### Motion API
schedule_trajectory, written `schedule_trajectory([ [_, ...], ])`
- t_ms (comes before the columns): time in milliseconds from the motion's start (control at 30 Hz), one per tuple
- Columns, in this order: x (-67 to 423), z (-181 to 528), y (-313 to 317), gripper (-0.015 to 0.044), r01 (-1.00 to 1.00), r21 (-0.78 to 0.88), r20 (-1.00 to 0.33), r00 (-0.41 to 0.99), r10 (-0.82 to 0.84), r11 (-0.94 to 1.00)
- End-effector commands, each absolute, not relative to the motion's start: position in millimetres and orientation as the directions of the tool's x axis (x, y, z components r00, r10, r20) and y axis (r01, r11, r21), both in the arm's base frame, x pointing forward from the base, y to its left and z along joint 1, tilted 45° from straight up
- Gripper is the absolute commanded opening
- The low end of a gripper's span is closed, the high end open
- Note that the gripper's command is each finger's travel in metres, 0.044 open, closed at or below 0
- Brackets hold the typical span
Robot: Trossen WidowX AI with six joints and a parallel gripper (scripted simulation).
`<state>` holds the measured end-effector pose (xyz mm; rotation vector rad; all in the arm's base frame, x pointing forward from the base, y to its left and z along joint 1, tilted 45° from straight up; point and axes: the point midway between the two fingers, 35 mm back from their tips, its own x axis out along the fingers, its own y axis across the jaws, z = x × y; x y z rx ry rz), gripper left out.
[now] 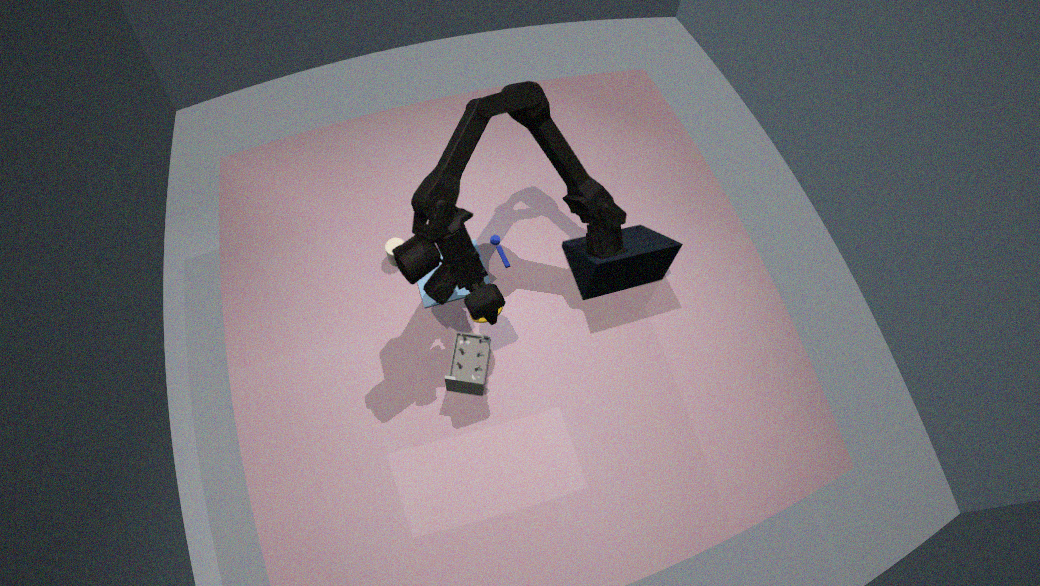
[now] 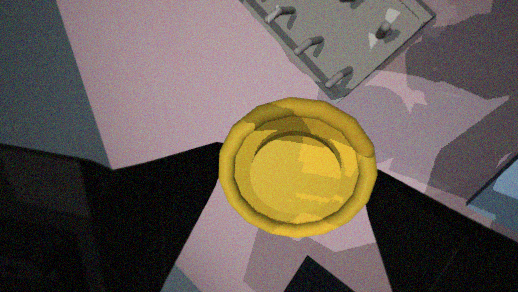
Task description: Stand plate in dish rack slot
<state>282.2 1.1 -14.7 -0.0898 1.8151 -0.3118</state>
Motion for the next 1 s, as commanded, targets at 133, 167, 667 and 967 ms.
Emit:
schedule_trajectory([
  [133,278,-27,-7,0.0,-0.002,-0.088,-0.965,-0.248,-0.086,0.996],
  [167,278,-28,-8,0.0,-0.016,-0.069,-0.967,-0.244,-0.071,0.998],
  [667,275,-43,-24,0.0,-0.252,0.18,-0.98,-0.133,0.15,0.951],
  [967,274,-48,-32,0.0,-0.414,0.257,-0.963,-0.034,0.267,0.873],
])
